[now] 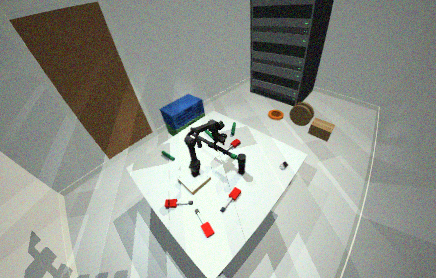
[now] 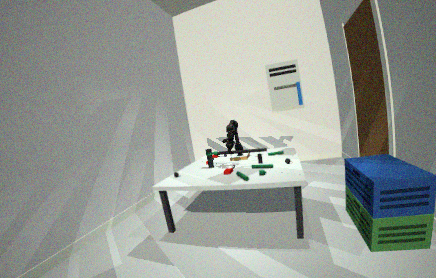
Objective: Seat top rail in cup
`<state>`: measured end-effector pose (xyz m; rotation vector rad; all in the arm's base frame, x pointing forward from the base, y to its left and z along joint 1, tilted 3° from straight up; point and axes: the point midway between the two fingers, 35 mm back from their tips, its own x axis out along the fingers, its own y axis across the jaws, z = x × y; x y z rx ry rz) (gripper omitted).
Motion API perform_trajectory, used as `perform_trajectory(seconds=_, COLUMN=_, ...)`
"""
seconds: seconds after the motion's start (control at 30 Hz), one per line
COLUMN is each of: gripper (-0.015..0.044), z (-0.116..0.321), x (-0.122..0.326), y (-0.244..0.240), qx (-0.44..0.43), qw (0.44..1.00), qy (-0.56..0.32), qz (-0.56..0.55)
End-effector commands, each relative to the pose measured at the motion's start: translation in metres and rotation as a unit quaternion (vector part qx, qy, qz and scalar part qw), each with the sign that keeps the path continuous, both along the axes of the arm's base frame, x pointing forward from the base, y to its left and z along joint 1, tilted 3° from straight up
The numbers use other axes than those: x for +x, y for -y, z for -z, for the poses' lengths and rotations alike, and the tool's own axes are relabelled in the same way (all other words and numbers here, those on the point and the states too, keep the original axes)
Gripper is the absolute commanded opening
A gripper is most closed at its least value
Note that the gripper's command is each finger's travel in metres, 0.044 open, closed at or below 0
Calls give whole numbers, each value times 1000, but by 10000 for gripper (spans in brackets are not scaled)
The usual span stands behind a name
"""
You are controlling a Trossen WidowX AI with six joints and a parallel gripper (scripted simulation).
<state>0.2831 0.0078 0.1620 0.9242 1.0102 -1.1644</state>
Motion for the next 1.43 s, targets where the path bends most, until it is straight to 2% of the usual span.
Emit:
perform_trajectory(seconds=0.0, gripper=440, z=-6, x=-3, y=-6, qx=-2, qw=1000, qy=-1, qz=4)
perform_trajectory(seconds=0.3, gripper=440, z=-48, x=-10, y=-14, qx=1, qw=1000, qy=0, qz=-1)
perform_trajectory(seconds=1.4, gripper=440, z=-48, x=-10, y=-14, qx=1, qw=1000, qy=0, qz=-1)
